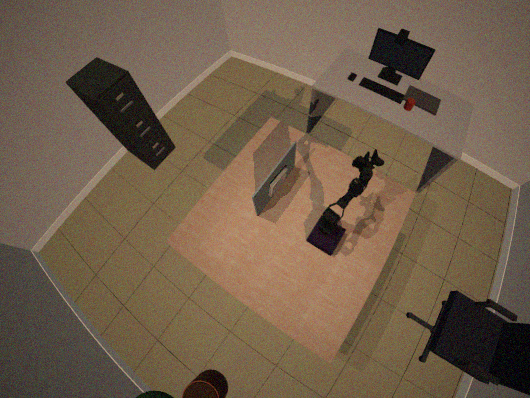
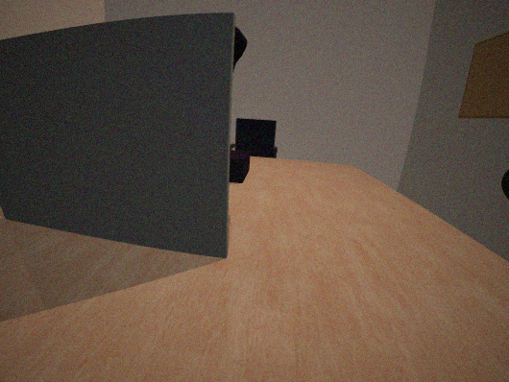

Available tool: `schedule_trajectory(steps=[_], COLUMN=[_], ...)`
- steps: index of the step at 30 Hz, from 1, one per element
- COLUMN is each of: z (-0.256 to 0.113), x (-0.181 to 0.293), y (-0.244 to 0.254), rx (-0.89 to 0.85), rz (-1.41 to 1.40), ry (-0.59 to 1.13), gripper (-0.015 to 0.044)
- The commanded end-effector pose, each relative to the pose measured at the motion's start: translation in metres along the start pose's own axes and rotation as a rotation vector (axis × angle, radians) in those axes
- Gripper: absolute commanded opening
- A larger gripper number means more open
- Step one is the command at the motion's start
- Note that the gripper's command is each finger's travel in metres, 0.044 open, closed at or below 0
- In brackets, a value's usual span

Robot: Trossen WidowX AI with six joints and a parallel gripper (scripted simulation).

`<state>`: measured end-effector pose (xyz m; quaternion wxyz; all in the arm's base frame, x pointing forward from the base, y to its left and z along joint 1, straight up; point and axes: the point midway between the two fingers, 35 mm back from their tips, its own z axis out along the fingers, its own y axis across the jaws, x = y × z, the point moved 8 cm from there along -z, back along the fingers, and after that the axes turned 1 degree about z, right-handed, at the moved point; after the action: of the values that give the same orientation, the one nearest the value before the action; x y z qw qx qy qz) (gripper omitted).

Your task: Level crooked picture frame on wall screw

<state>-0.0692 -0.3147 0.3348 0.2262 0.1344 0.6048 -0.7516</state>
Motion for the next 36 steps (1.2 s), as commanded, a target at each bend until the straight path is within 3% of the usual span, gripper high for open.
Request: schedule_trajectory(steps=[1, 11, 19, 28, 36], z=[-0.033, -0.076, -0.114, -0.158, -0.199], x=[-0.034, -0.069, -0.09, -0.103, -0.107], y=[0.037, 0.069, 0.096, 0.124, 0.15], rx=[-0.212, -0.503, -0.785, -1.131, -1.452], rz=[0.495, 1.046, 1.476, 1.889, 2.177], ry=[-0.119, -0.17, -0.098, 0.11, 0.444], gripper=[0.026, 0.026, 0.026, 0.026, 0.026])
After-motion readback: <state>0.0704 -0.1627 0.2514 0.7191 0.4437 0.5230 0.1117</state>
